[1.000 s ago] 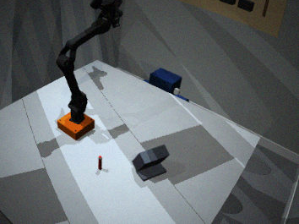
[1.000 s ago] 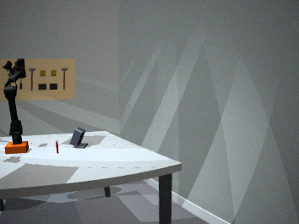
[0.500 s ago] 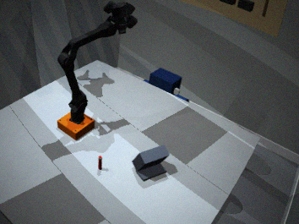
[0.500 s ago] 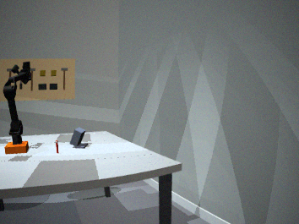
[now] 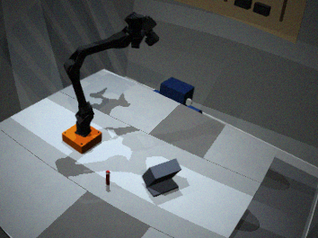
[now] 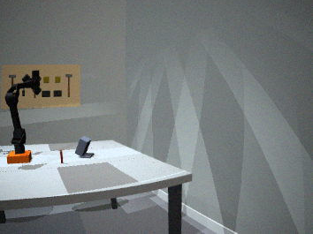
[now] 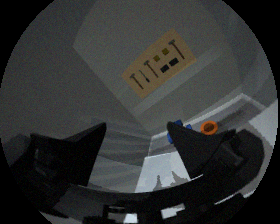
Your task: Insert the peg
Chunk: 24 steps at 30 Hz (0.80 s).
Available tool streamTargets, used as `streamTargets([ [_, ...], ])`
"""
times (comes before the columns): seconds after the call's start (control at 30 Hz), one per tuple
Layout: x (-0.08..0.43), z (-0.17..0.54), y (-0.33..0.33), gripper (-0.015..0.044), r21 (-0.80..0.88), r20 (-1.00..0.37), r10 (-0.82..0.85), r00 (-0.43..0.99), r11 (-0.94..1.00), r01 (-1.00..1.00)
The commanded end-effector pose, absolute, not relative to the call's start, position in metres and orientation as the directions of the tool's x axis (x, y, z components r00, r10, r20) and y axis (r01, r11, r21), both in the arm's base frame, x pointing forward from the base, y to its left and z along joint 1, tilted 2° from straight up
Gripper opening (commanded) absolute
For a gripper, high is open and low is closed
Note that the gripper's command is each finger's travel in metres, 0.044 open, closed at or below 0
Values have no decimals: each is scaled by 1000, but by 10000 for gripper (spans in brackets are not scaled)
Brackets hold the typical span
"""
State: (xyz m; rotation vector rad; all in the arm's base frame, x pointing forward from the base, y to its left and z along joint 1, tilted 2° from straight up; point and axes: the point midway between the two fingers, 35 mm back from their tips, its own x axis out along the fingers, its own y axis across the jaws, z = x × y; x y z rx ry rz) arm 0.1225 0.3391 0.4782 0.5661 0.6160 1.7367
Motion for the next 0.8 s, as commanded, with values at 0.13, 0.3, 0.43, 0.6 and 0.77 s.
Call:
streamTargets([
  [0.13, 173, 451, 337, 440, 688, -12, 997, -75, -46, -724],
  [0.3, 204, 434, 329, 440, 695, -58, 998, 24, 57, -717],
  [0.43, 228, 421, 321, 440, 697, -97, 990, 101, 140, -703],
  [0.6, 256, 403, 307, 440, 696, -148, 970, 193, 241, -676],
  [0.77, 283, 385, 291, 440, 690, -202, 939, 280, 339, -639],
])
